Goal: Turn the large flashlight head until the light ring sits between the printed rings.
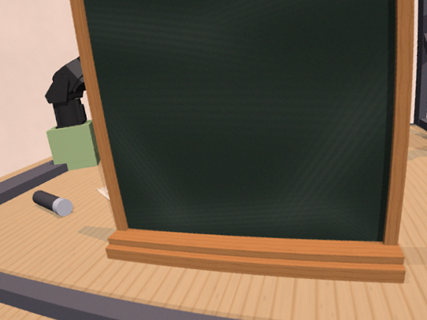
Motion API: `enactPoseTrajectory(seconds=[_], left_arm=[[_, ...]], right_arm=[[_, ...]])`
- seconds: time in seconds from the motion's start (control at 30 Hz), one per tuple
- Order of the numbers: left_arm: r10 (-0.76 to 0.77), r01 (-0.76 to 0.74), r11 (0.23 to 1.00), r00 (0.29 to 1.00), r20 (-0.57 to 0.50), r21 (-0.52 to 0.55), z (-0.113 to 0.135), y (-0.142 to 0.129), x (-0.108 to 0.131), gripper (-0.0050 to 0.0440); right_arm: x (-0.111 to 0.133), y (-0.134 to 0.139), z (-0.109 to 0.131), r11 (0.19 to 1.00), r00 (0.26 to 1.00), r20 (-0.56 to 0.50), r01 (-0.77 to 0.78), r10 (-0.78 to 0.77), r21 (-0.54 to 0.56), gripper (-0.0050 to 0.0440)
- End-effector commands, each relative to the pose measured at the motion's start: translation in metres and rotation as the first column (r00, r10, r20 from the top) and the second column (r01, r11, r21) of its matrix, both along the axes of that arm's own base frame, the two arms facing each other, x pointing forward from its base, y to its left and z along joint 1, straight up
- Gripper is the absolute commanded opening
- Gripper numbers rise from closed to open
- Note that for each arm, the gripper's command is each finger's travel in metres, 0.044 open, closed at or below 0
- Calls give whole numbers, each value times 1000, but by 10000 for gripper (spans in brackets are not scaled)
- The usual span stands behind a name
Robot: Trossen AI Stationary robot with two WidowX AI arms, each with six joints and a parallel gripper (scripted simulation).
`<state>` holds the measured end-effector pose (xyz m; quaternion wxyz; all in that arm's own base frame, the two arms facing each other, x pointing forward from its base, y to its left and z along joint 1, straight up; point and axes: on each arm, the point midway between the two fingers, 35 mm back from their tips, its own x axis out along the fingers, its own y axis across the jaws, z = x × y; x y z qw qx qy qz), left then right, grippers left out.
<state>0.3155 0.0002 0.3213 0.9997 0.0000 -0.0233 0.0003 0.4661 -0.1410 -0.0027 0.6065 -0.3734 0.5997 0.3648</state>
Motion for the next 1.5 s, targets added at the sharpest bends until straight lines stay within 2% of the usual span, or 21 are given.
enactPoseTrajectory(seconds=[0.0, 0.7, 1.07, 1.1, 1.47], left_arm=[[-2, 2, 1000, 1000, 20, 1, 8, 0, -1, 238], [-2, 2, 1000, 1000, 20, 1, 8, 0, -1, 238], [-2, 2, 1000, 1000, 20, 1, 8, 0, -1, 238], [-2, 2, 1000, 1000, 20, 1, 8, 0, -1, 238], [-2, 2, 1000, 1000, 20, 1, 8, 0, -1, 238]], right_arm=[[1, 0, -1, 1000, 1000, 12, 4, -4, -2, 440], [0, 0, -36, 1000, 1000, 2, 4, -4, 2, 440], [-1, 0, -42, 1000, 1000, -1, 3, -3, 3, 440], [-1, 0, -42, 1000, 1000, 0, 3, -3, 3, 130], [0, -1, -40, 1000, 1000, 6, 2, -2, 2, 130]])
